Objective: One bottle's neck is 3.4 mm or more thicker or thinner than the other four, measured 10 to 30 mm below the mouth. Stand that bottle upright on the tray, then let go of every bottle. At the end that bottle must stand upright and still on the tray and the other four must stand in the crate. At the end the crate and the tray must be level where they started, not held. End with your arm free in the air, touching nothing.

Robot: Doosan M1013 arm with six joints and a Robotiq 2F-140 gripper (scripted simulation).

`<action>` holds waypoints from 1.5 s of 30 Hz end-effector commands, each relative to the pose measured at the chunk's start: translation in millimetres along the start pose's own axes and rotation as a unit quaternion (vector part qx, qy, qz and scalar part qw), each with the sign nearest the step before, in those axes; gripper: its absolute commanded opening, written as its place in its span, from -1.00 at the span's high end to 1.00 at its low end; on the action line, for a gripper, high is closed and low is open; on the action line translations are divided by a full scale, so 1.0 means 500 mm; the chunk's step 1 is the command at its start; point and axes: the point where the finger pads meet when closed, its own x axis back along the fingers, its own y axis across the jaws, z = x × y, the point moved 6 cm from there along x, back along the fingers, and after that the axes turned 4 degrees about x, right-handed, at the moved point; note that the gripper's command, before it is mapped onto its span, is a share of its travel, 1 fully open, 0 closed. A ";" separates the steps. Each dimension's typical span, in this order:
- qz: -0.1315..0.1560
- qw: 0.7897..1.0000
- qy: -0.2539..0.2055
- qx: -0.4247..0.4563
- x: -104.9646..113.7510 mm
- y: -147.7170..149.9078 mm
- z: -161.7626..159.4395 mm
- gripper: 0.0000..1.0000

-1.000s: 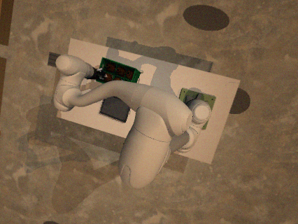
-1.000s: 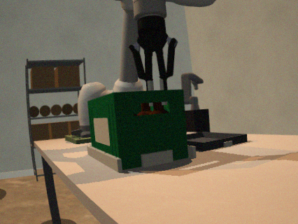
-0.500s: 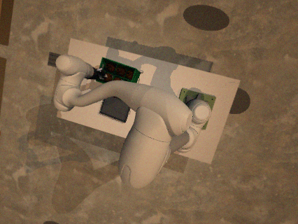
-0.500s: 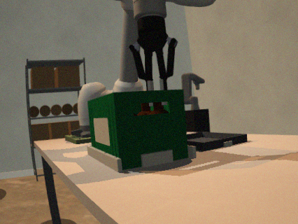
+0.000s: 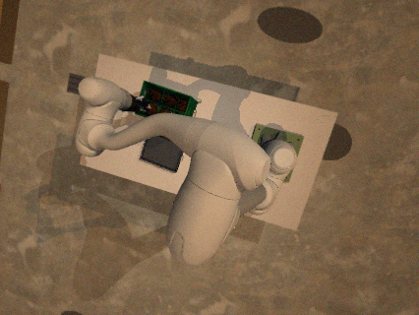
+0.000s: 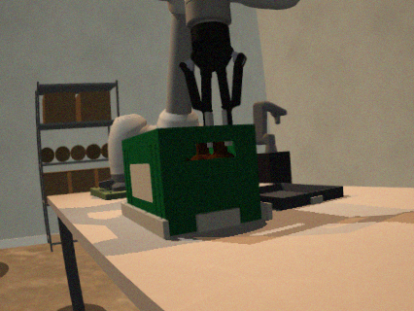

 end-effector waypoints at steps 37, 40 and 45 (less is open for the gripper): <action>0.000 1.000 0.000 0.000 0.000 0.000 0.000 0.24; 0.000 1.000 0.000 0.000 0.000 0.000 0.000 0.24; 0.000 1.000 0.000 0.000 0.000 0.000 0.000 0.24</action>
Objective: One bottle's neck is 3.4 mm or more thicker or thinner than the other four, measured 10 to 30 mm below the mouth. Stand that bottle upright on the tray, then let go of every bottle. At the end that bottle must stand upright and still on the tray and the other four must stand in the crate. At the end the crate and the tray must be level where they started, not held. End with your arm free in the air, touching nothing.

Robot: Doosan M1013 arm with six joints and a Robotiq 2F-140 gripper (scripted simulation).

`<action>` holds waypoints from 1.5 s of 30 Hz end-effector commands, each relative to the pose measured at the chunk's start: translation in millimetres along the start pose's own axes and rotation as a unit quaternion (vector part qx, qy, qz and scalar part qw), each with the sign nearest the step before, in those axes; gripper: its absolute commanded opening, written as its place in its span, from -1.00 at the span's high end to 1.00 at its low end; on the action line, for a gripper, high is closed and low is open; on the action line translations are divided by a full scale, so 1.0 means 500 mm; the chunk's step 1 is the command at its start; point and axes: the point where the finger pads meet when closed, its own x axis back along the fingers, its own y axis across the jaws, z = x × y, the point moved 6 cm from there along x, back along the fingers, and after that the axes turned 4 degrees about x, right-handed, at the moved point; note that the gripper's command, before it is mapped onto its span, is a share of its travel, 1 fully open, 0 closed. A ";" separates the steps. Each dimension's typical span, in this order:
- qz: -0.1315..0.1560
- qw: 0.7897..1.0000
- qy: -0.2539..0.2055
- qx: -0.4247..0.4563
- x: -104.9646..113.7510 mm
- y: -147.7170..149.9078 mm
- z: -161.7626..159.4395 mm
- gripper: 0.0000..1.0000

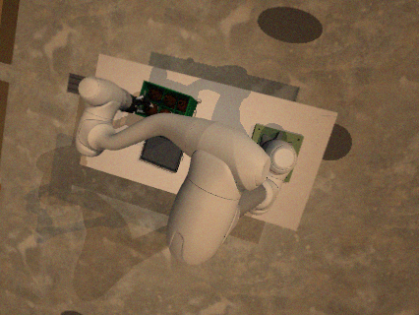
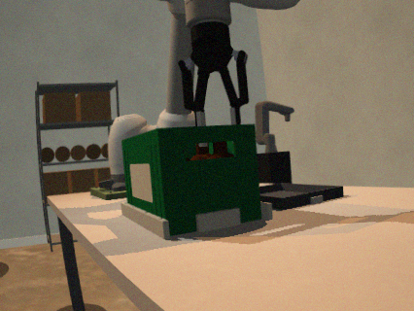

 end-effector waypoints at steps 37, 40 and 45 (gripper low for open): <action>0.000 1.000 0.000 0.000 0.104 0.000 0.000 0.24; 0.000 1.000 0.000 0.000 0.111 0.000 0.000 0.24; 0.000 1.000 0.000 0.000 0.141 0.000 0.000 0.24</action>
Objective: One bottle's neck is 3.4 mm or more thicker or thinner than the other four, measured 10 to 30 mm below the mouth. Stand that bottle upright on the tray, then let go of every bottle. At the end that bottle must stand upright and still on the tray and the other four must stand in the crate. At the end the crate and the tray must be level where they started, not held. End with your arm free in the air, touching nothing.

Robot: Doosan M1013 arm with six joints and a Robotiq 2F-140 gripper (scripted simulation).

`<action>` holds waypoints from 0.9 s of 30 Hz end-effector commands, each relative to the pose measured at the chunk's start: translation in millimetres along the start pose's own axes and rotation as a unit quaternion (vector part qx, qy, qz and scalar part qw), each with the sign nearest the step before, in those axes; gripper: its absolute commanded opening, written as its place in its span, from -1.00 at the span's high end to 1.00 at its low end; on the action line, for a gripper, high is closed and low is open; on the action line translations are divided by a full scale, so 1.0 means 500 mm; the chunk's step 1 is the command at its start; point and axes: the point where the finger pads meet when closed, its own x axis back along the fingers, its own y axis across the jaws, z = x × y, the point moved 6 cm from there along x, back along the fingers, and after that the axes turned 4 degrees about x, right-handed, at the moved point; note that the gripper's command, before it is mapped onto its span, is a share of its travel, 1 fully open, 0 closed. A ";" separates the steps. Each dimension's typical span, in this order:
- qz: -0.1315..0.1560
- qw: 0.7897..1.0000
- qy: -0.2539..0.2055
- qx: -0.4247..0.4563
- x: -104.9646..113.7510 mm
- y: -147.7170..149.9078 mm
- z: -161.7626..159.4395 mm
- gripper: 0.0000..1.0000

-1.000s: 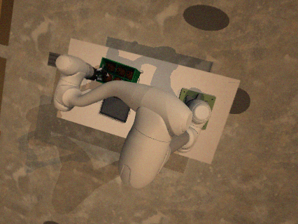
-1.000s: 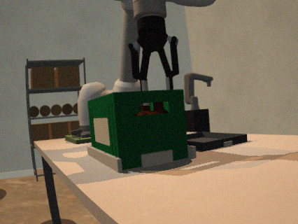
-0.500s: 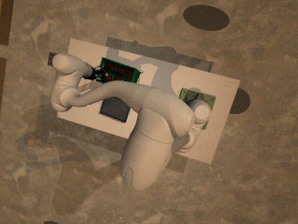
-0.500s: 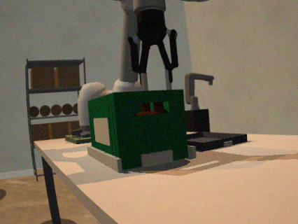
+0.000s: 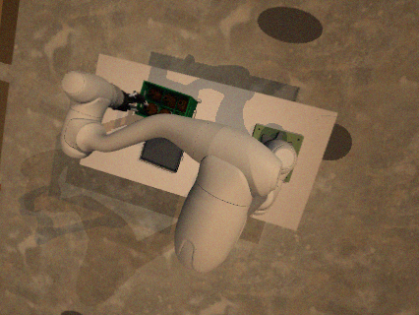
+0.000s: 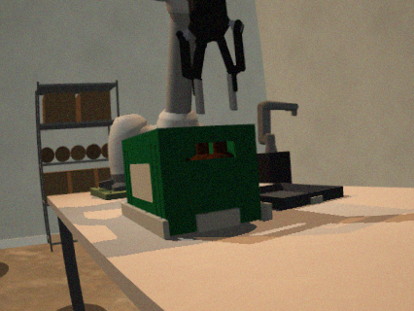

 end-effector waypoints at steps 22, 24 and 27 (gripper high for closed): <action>0.000 1.000 0.000 0.000 0.046 0.000 0.000 1.00; 0.000 1.000 0.000 0.000 0.046 0.000 0.000 1.00; 0.000 1.000 0.000 0.000 0.046 0.000 0.000 1.00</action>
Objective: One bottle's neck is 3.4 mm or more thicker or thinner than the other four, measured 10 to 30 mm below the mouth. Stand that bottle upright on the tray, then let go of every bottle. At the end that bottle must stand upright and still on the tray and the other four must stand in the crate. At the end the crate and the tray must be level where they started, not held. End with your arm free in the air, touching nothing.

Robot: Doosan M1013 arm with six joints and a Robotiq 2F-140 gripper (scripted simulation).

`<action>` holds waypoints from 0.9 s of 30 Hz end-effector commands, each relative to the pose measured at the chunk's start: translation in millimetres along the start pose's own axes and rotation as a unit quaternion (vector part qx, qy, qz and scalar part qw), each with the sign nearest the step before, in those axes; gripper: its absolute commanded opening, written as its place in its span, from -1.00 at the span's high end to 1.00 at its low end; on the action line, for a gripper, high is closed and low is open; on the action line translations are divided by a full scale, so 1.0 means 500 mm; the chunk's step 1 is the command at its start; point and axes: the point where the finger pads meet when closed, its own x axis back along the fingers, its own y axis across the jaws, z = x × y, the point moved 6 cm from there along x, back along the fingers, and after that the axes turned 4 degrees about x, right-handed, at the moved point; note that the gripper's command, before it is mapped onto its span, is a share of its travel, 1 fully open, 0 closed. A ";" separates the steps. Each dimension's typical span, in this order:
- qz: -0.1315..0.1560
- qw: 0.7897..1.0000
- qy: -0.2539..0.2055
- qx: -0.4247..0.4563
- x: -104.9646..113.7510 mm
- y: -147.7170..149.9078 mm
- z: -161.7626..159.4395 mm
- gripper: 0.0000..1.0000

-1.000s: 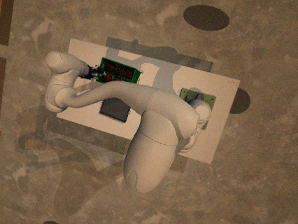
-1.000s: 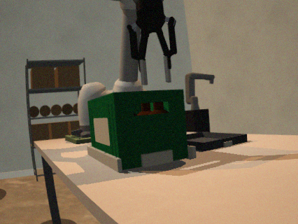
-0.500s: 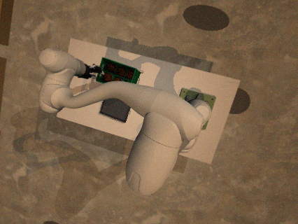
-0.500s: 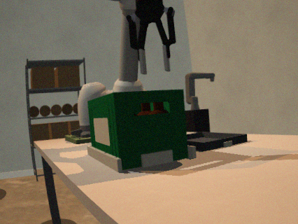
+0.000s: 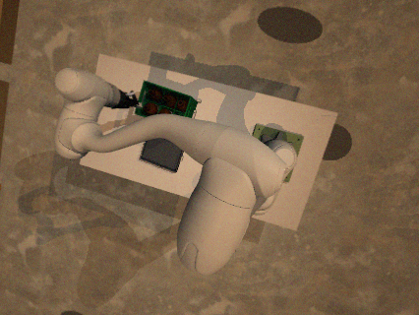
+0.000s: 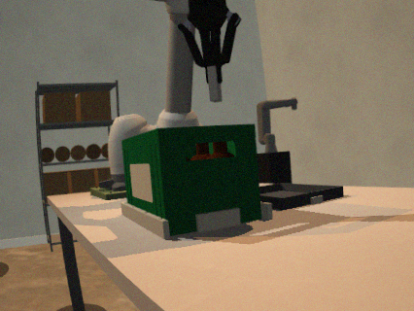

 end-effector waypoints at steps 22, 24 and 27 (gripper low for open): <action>0.000 1.000 0.000 0.000 0.000 0.000 0.000 1.00; 0.000 1.000 0.000 0.000 0.001 0.005 -0.001 1.00; 0.000 1.000 0.000 0.000 0.007 0.089 -0.027 1.00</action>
